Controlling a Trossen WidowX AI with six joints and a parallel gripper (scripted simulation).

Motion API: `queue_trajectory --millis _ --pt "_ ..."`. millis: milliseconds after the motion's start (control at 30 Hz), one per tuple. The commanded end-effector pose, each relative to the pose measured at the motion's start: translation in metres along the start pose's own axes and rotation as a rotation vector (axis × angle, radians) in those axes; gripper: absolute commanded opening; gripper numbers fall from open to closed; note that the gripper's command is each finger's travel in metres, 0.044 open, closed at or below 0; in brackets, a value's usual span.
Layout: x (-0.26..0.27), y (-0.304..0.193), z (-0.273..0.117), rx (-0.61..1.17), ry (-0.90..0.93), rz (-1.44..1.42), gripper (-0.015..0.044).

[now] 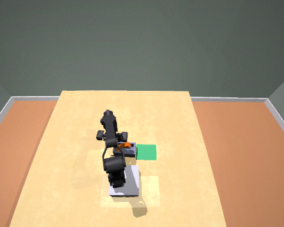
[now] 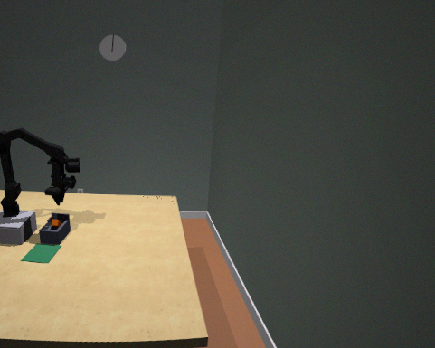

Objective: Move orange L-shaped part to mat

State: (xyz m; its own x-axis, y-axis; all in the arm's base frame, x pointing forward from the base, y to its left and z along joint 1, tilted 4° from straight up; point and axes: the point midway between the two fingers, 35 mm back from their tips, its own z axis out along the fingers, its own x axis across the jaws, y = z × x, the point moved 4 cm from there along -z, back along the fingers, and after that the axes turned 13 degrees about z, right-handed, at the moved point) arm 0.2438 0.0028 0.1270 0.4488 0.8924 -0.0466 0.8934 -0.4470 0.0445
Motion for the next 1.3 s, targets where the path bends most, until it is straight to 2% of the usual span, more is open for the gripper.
queue_trajectory --millis 0,500,600,633,1167,1267 --pt "0.000 0.000 0.000 -0.003 0.001 0.000 0.0180" --pt "0.000 0.000 0.000 -0.003 0.001 0.000 0.0180" --pt "-0.003 0.002 0.000 -0.003 0.001 -0.079 0.0259" --pt "-0.006 0.004 0.000 -0.003 0.000 -0.132 0.0280" --pt "-0.064 0.026 -0.004 0.006 -0.011 -1.380 0.0280" --pt "-0.072 0.027 -0.004 0.009 -0.011 -1.536 0.0280"
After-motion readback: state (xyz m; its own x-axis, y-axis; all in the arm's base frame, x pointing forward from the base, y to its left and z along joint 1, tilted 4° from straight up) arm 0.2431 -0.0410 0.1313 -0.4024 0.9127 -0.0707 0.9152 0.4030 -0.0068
